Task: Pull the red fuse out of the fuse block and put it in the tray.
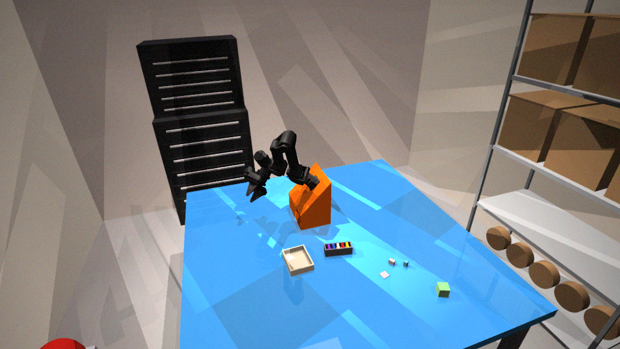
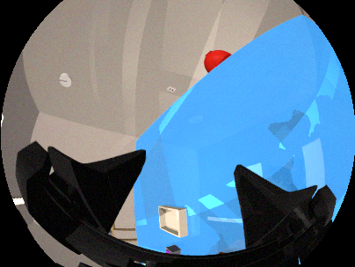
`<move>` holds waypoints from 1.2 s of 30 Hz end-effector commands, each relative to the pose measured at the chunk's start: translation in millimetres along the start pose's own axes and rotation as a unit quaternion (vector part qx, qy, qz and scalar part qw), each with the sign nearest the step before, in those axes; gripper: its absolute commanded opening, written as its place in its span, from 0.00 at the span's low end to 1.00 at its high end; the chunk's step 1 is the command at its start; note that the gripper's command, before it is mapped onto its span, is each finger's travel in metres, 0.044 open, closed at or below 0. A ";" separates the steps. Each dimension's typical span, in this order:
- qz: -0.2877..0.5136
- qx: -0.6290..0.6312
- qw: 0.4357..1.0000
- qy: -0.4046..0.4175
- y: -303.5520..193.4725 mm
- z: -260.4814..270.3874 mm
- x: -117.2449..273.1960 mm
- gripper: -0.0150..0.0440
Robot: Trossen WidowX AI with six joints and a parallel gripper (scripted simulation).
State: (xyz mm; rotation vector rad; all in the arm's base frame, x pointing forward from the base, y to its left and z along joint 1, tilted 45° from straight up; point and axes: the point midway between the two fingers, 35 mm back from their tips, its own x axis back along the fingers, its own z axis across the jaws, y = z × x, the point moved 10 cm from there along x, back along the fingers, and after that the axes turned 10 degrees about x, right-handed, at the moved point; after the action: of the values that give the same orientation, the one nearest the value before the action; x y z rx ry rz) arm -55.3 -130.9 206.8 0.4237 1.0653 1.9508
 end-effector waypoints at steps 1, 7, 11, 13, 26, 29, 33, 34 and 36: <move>0.000 -0.001 1.000 0.000 0.2 -0.2 -0.5 0.89; 0.002 -0.036 0.999 0.021 5.5 -6.4 -28.0 0.62; 0.021 -0.069 0.997 0.035 3.4 -7.6 -59.7 0.44; 0.033 -0.081 0.995 0.038 0.4 -6.8 -74.2 0.38; 0.179 -0.111 0.977 0.032 -61.9 30.0 -168.3 0.38; 0.227 -0.097 0.968 0.029 -86.7 48.2 -184.7 0.38; 0.295 -0.064 0.953 0.023 -124.0 76.5 -199.5 0.38; 0.312 -0.054 0.948 0.021 -134.0 83.7 -201.8 0.38; 0.347 -0.029 0.937 0.016 -154.3 98.7 -204.5 0.38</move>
State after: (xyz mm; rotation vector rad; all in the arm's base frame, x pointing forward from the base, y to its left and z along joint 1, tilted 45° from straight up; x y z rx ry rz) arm 173.3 -218.1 171.1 0.6837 0.8880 2.5491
